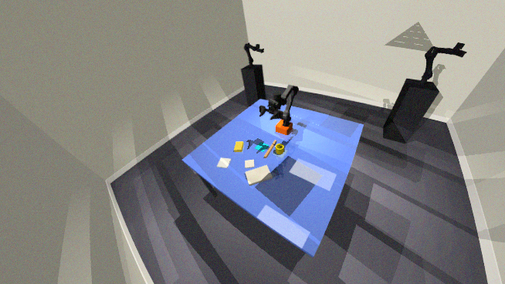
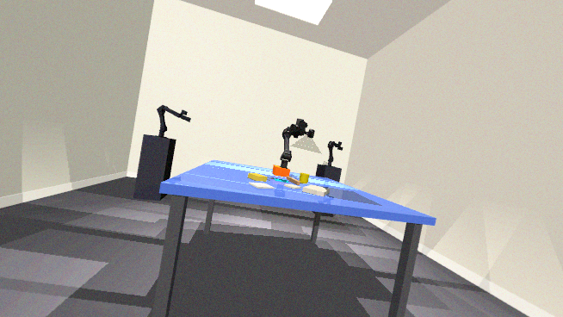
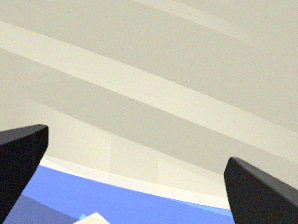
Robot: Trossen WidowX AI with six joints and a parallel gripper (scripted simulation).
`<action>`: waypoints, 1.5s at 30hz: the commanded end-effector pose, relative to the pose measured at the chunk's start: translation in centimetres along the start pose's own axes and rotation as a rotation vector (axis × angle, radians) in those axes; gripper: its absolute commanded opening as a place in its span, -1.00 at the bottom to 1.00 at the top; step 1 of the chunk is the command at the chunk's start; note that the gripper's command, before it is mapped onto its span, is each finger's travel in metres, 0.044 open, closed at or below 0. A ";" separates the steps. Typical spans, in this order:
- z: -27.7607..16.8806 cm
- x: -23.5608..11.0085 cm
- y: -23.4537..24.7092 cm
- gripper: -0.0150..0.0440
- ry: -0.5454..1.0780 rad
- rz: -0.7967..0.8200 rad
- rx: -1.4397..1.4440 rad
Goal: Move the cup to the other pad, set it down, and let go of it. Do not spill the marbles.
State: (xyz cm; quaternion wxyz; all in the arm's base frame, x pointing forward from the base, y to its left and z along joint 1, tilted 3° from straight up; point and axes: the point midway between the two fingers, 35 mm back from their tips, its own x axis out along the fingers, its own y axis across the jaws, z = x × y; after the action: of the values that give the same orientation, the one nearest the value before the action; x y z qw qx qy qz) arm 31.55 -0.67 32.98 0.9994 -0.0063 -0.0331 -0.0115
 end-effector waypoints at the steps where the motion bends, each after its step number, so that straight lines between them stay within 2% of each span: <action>1: -0.3 0.2 0.1 0.78 0.016 0.003 0.014; 3: -2.7 1.2 0.8 0.60 0.141 0.018 0.122; 5: -6.6 2.2 2.0 0.42 0.342 0.015 0.285; 9: -14.0 2.0 4.4 0.07 0.743 -0.099 0.576; 11: -17.5 0.7 5.5 0.07 0.947 -0.219 0.701; 14: -22.0 -2.8 6.8 0.07 1.241 -0.502 0.847; 17: -24.2 -6.1 7.5 0.07 1.419 -0.791 0.899; 29: -24.5 -5.9 7.3 0.07 1.429 -0.814 0.901; 45: -27.0 -5.7 7.5 0.07 1.429 -0.814 0.901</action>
State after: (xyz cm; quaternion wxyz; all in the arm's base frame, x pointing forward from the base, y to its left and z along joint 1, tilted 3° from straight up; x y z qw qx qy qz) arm 27.83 6.51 6.06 0.6136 0.3999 0.5861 -0.3465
